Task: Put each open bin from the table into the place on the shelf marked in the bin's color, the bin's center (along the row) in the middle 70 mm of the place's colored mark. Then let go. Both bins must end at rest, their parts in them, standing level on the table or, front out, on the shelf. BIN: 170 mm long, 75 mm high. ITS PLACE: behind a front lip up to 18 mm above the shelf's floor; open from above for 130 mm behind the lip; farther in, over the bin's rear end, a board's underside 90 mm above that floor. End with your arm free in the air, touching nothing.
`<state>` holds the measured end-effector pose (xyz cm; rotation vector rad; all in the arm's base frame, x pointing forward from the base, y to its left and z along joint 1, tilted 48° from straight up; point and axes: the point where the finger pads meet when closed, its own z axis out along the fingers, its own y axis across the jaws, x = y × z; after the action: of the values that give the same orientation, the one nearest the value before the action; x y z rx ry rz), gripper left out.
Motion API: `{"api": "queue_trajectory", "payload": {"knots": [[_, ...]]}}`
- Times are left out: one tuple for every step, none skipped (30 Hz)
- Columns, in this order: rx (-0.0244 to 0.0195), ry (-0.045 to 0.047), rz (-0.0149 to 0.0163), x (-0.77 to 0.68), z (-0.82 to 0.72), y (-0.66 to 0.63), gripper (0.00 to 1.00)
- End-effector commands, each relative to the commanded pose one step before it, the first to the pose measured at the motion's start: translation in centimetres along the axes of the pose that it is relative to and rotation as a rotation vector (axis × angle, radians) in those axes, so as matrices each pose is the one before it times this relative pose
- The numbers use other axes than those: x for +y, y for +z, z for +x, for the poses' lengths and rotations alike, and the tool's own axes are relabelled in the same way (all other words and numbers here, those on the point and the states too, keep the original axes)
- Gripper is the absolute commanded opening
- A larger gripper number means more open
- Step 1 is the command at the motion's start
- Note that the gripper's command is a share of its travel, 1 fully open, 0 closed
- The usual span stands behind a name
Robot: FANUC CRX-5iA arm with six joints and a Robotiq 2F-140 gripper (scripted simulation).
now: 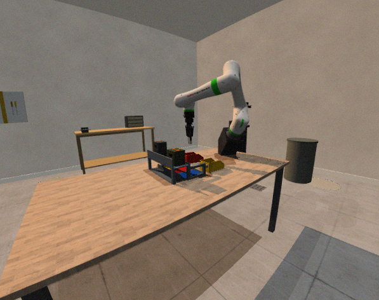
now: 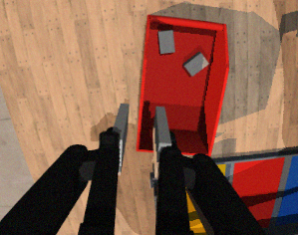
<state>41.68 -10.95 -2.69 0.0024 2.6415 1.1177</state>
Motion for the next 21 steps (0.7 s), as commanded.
{"api": "queue_trajectory", "payload": {"knots": [[-0.00024, 0.00005, 0.00038, -0.017, -0.006, -0.022, 0.15], [0.0, 0.0, 0.0, 0.0, 0.0, 0.0, 0.15], [0.0, 0.0, 0.0, 0.0, 0.0, 0.0, 0.15], [0.0, 0.0, 0.0, 0.0, 0.0, 0.0, 0.15], [0.0, 0.0, 0.0, 0.0, 0.0, 0.0, 0.15], [0.0, 0.0, 0.0, 0.0, 0.0, 0.0, 0.15], [0.0, 0.0, 0.0, 0.0, 0.0, 0.0, 0.15], [0.0, 0.0, 0.0, 0.0, 0.0, 0.0, 0.15], [0.0, 0.0, 0.0, 0.0, 0.0, 0.0, 0.15], [0.0, 0.0, 0.0, 0.0, 0.0, 0.0, 0.15], [0.0, 0.0, 0.0, 0.0, 0.0, 0.0, 0.15], [0.0, 0.0, 0.0, 0.0, 0.0, 0.0, 0.15], [0.0, 0.0, 0.0, 0.0, 0.0, 0.0, 0.15], [0.0, 0.0, 0.0, 0.0, 0.0, 0.002, 0.15], [0.0, 0.0, 0.0, 0.0, 0.0, 0.006, 0.15], [0.0, 0.0, 0.0, 0.0, 0.0, 0.01, 0.15], [0.0, 0.0, -0.00001, 0.0, 0.0, 0.017, 0.15], [0.0, 0.0, -0.00001, 0.0, 0.0, 0.024, 0.15], [0.0, 0.0, -0.00001, 0.0, 0.0, 0.032, 0.15], [0.00001, 0.0, -0.00001, 0.0, -0.001, 0.041, 0.15], [0.00001, 0.0, -0.00001, 0.0, -0.001, 0.051, 0.15]]}}
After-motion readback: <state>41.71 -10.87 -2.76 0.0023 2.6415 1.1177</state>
